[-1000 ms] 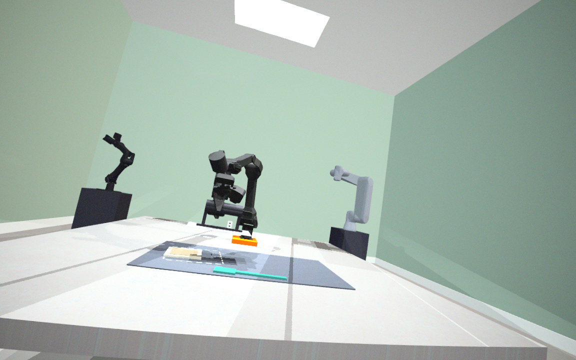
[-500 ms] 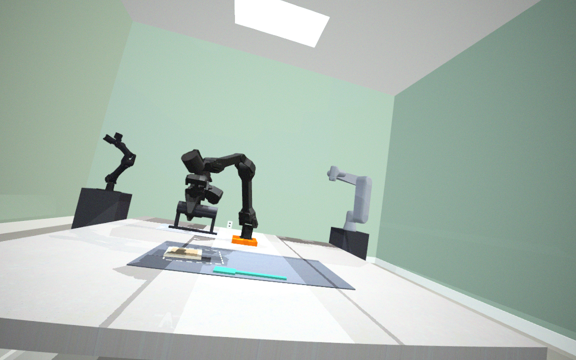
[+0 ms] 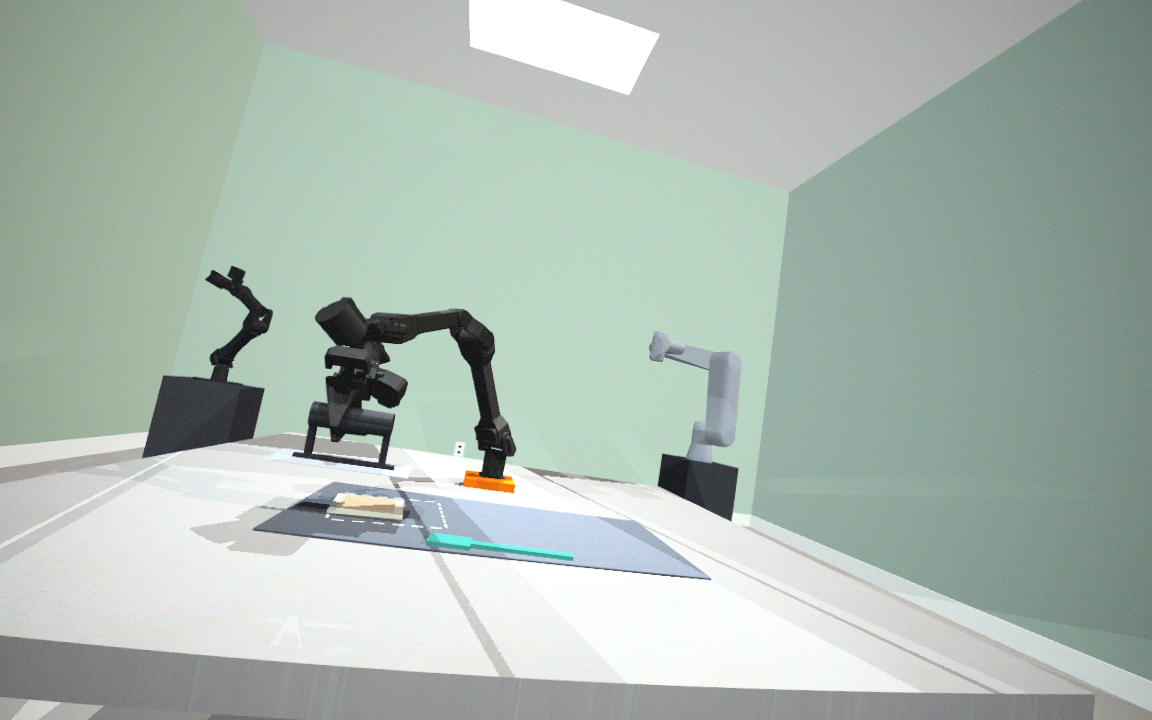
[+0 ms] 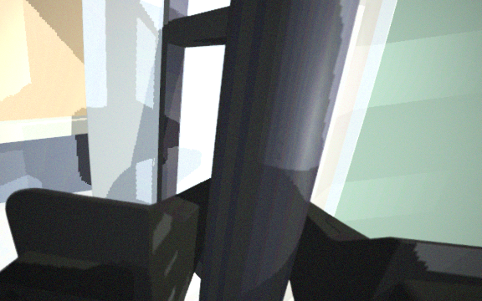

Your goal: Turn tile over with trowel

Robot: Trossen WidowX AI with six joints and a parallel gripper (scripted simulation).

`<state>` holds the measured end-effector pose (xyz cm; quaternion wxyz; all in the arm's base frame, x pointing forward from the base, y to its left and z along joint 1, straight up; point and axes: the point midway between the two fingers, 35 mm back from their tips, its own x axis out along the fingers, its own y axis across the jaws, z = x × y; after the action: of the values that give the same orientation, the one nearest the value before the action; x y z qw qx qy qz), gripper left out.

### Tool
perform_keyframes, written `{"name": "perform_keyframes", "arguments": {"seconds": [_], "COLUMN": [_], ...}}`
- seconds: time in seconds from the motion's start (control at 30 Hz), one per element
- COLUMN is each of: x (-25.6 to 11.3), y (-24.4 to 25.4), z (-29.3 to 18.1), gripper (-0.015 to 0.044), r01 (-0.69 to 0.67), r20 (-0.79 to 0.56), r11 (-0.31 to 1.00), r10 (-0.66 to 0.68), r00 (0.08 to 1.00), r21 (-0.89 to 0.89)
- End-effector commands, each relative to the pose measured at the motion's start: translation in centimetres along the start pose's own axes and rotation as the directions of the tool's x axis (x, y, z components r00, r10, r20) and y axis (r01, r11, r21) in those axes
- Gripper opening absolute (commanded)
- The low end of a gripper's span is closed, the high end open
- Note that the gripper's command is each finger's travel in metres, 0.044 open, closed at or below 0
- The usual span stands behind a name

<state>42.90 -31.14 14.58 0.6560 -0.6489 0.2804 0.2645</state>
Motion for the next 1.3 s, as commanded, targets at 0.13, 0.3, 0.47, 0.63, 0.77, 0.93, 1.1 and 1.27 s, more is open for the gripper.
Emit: {"name": "perform_keyframes", "arguments": {"seconds": [0.13,0.3,0.47,0.63,0.77,0.93,1.1,1.27], "x": [0.0,0.1,0.1,0.0,-0.1,-0.2,-0.3,0.1], "y": [0.1,0.6,1.4,2.2,2.9,3.9,4.6,5.0], "z": [-3.0,-4.9,-6.9,-8.8,-10.2,-11.8,-12.9,-13.0], "gripper": [0.0000,0.0000,0.0000,0.0000,0.0000,0.0000,0.0000,0.0000], "r01": [0.026,0.038,0.052,0.066,0.079,0.097,0.110,0.110], "r20": [0.015,0.024,0.030,0.037,0.043,0.050,0.055,0.055], "r11": [0.999,0.999,0.998,0.996,0.995,0.992,0.990,0.990], "r10": [-0.026,-0.037,-0.050,-0.065,-0.077,-0.093,-0.106,-0.106], "r00": [1.000,0.999,0.998,0.997,0.996,0.994,0.993,0.993], "r21": [-0.027,-0.038,-0.044,-0.053,-0.063,-0.076,-0.084,-0.084]}}
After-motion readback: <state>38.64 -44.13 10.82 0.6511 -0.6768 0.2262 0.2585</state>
